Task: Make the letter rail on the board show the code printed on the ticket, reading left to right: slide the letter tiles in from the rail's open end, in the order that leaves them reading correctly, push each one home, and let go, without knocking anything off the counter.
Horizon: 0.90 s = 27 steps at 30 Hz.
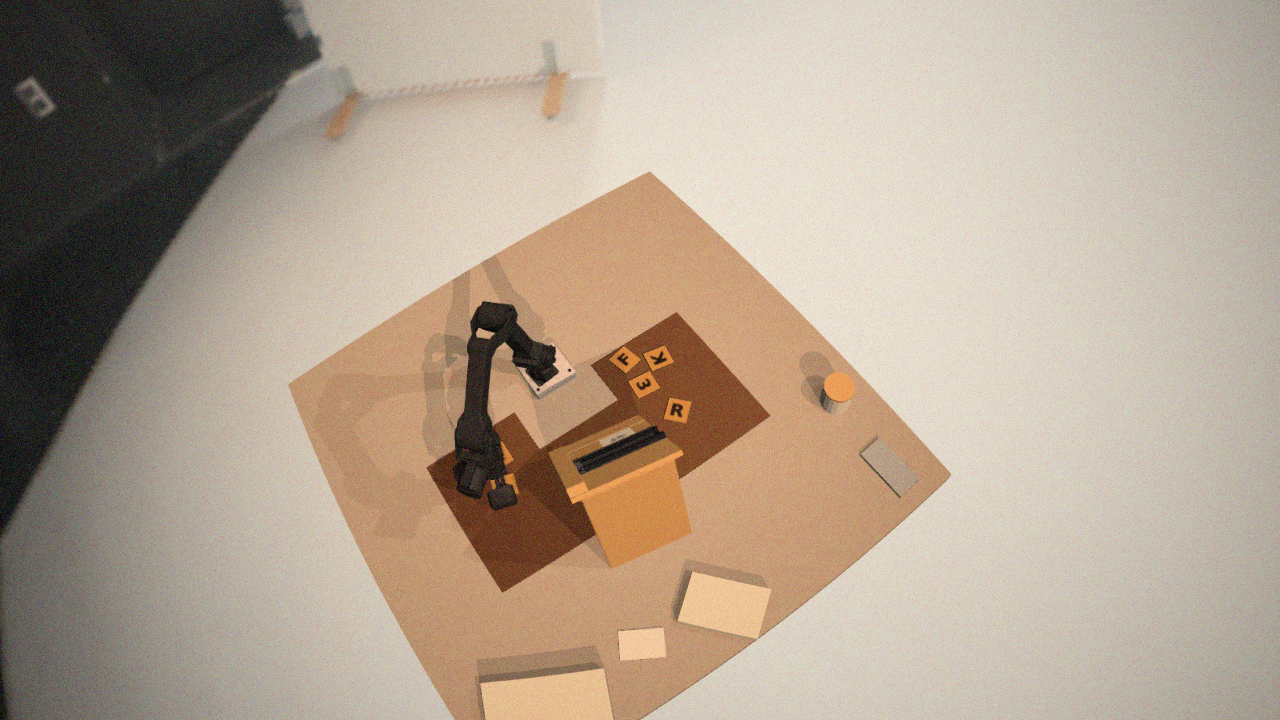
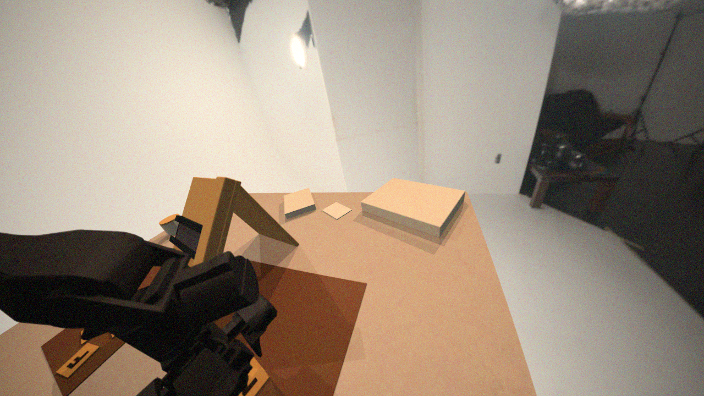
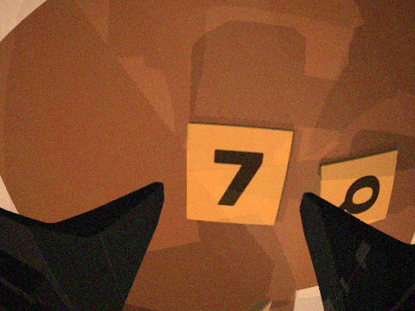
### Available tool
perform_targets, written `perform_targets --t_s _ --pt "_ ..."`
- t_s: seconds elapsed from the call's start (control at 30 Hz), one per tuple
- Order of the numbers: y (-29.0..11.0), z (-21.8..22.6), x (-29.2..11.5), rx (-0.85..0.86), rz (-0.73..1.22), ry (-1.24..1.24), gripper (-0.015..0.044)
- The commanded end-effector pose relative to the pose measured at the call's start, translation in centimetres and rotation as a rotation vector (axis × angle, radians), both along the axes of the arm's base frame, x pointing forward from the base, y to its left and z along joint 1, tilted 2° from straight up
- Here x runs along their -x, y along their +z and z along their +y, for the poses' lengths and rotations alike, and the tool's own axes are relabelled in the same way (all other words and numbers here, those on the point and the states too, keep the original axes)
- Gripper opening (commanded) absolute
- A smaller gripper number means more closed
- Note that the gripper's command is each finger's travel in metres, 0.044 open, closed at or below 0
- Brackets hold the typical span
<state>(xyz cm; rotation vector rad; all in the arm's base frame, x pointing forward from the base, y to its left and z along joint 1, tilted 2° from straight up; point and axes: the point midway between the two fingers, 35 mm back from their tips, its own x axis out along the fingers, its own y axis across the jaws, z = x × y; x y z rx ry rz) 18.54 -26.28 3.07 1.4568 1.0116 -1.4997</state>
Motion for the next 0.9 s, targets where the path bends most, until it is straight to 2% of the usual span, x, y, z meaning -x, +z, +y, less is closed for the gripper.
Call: perform_targets --t_s 0.0,0.87 --pt "-0.2 0.1 0.1 -0.002 0.005 -0.001 0.0340" --pt "-2.1 0.0 0.2 -0.002 0.005 -0.001 0.0340"
